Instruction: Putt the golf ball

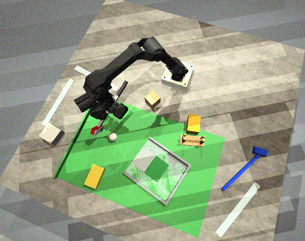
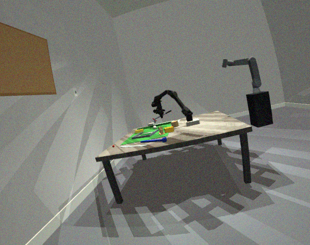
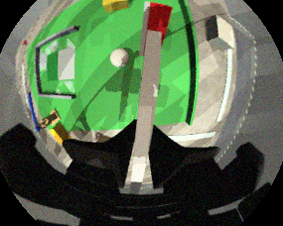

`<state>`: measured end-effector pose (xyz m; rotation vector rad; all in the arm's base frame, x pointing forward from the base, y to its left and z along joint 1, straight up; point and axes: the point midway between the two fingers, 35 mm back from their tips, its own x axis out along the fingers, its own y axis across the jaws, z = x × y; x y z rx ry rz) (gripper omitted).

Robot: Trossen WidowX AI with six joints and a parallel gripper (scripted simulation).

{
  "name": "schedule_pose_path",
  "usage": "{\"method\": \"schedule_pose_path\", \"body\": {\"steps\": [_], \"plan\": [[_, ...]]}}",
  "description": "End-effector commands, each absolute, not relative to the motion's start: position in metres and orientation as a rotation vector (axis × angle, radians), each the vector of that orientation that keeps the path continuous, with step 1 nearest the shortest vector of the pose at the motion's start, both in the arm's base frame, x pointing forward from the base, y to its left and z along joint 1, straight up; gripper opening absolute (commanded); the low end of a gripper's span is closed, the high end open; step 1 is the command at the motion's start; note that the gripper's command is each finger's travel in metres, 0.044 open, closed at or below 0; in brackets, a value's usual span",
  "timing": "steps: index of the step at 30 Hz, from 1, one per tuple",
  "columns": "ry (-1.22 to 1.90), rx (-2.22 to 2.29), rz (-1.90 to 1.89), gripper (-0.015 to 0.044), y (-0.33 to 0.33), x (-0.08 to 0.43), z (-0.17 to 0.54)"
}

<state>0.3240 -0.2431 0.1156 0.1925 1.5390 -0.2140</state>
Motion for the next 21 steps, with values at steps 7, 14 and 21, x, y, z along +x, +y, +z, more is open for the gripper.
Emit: {"method": "schedule_pose_path", "body": {"steps": [7, 14, 21], "plan": [[1.534, 0.206, -0.233, 0.0000, -0.247, 0.324, 0.101], [1.534, 0.206, -0.233, 0.0000, -0.248, 0.324, 0.078], [1.534, 0.206, -0.233, 0.0000, -0.248, 0.324, 0.072]]}}
